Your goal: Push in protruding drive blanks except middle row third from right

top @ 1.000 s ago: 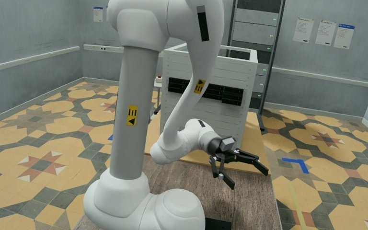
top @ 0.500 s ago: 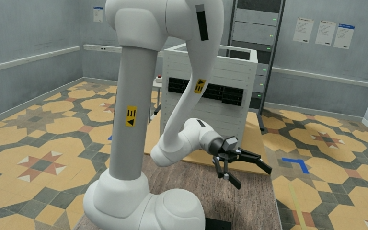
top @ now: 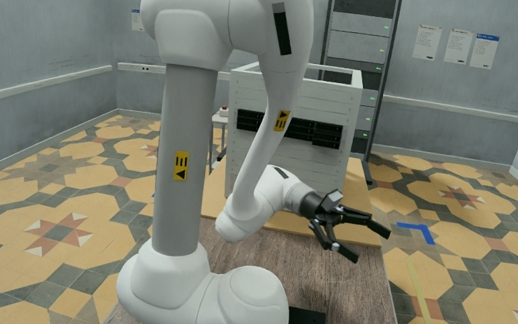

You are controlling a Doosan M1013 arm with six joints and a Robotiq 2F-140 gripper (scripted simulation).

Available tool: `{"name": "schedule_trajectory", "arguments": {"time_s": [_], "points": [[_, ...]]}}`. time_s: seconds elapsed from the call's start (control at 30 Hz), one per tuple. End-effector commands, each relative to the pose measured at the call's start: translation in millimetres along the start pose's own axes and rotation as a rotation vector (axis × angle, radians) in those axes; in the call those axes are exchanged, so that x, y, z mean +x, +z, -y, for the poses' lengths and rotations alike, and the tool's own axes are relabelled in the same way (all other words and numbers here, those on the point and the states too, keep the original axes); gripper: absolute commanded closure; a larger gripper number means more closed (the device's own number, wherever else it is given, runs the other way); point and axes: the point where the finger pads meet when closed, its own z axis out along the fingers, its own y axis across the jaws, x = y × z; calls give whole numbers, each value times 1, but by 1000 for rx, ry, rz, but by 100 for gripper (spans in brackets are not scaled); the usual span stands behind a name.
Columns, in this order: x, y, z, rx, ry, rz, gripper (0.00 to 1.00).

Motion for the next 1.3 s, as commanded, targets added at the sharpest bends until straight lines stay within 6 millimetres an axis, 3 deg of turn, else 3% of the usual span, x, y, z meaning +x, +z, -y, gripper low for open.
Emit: {"name": "schedule_trajectory", "arguments": {"time_s": [0.0,0.1,0.17,0.43,0.67,0.73,1.07,1.27], "points": [[1,2,17,63,-15,11,0],[2,3,33,127,-32,17,0],[2,3,33,127,-32,17,0],[9,-5,82,322,-90,18,0],[20,-24,128,518,-157,-9,0],[20,-24,128,518,-157,-9,0],[42,-75,185,819,-278,-109,0],[54,-110,206,968,-346,-191,0]]}}
